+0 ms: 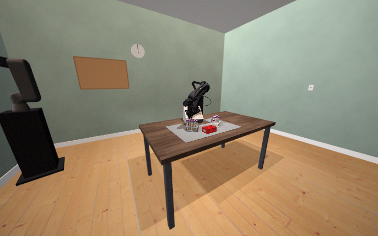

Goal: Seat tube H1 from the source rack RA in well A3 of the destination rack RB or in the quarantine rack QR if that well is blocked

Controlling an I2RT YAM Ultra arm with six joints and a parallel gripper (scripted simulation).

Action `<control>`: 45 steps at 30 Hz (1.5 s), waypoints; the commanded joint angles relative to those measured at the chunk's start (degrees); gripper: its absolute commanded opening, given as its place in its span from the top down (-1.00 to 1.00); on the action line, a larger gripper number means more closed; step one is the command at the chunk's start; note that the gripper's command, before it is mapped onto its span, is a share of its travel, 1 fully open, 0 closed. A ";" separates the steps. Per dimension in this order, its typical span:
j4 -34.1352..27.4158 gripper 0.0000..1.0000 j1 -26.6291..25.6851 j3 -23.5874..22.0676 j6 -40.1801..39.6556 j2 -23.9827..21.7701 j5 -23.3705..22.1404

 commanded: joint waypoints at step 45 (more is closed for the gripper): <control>-14.11 1.00 -8.98 9.59 -9.17 -3.28 -4.48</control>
